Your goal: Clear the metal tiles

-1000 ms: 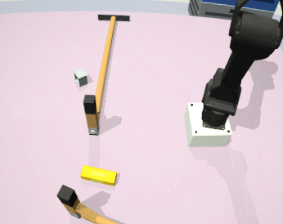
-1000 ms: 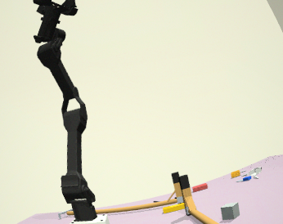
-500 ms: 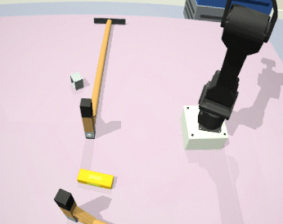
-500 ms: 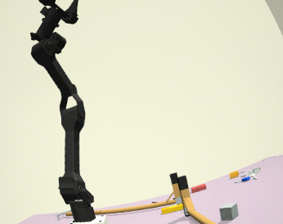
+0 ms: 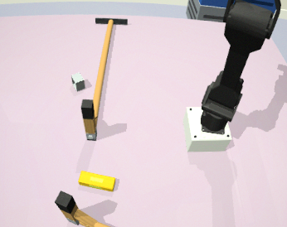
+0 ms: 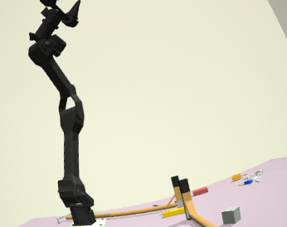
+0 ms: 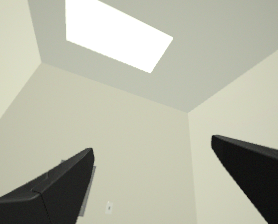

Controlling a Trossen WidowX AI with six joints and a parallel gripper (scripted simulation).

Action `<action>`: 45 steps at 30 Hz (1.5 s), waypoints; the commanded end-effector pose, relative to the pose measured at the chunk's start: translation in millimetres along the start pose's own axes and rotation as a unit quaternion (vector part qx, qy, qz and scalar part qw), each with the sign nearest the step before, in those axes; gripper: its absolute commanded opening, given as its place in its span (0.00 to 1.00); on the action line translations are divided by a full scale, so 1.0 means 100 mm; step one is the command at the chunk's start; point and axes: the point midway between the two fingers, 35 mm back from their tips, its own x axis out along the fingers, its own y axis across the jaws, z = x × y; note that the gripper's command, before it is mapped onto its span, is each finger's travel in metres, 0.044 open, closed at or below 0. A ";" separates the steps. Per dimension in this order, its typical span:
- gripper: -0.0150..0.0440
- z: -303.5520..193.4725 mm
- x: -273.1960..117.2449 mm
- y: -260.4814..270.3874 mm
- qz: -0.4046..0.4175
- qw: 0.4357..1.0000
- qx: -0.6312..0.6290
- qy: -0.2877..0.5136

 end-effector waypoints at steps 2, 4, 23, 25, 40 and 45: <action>1.00 0.00 0.00 -0.01 0.001 1.000 0.001 0.001; 1.00 0.00 0.00 -0.01 0.001 1.000 0.001 0.001; 1.00 0.00 0.00 -0.01 0.001 1.000 0.001 0.001; 0.96 0.00 0.00 -0.01 0.000 1.000 0.001 0.001; 0.29 -0.01 0.00 -0.27 -0.021 0.999 0.005 -0.028; 0.25 -0.03 0.00 -0.37 -0.031 0.999 0.006 -0.037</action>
